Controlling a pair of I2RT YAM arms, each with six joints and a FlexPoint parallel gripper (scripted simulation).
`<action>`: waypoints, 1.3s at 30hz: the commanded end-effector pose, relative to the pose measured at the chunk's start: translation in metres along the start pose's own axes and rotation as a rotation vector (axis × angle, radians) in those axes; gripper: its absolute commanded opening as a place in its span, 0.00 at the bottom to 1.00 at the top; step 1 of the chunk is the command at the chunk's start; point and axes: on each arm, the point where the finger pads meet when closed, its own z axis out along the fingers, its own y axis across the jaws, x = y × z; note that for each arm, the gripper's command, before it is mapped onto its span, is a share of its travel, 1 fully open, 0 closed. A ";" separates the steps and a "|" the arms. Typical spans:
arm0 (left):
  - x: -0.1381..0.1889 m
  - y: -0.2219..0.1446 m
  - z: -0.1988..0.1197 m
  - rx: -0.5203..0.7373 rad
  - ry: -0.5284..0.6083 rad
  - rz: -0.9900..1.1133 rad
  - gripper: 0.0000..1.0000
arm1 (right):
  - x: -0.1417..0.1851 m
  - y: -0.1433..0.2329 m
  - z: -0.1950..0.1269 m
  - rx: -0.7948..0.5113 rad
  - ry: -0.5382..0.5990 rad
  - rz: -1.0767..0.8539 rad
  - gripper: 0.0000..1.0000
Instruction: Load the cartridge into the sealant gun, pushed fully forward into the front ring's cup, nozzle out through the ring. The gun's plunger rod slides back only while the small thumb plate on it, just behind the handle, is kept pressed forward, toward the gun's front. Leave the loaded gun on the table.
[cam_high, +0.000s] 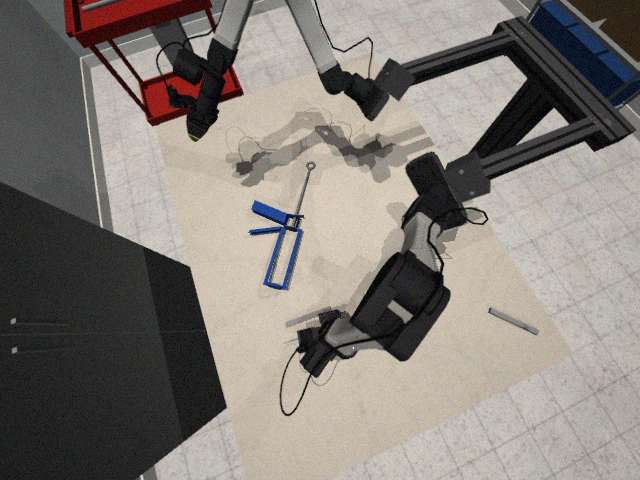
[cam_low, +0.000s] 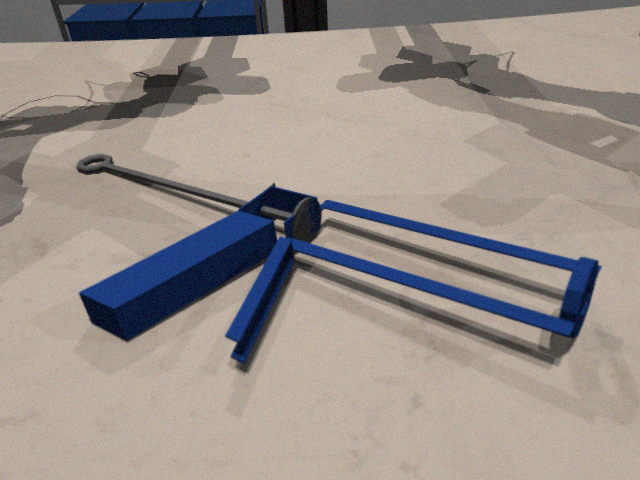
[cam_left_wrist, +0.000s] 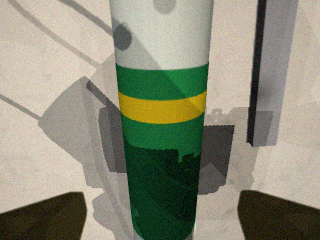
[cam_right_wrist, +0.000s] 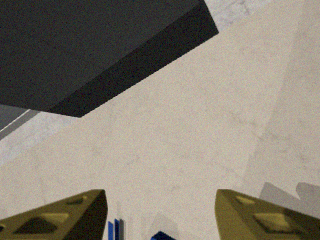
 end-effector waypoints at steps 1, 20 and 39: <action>-0.005 0.007 0.009 -0.014 -0.017 -0.002 0.73 | 0.001 -0.001 -0.001 0.000 0.005 0.009 0.52; -0.006 0.003 0.034 -0.007 -0.018 0.003 0.73 | 0.001 -0.001 -0.001 0.000 0.005 0.009 0.52; -0.010 0.008 0.041 -0.019 -0.029 0.000 0.73 | 0.001 -0.001 -0.001 0.000 0.005 0.009 0.52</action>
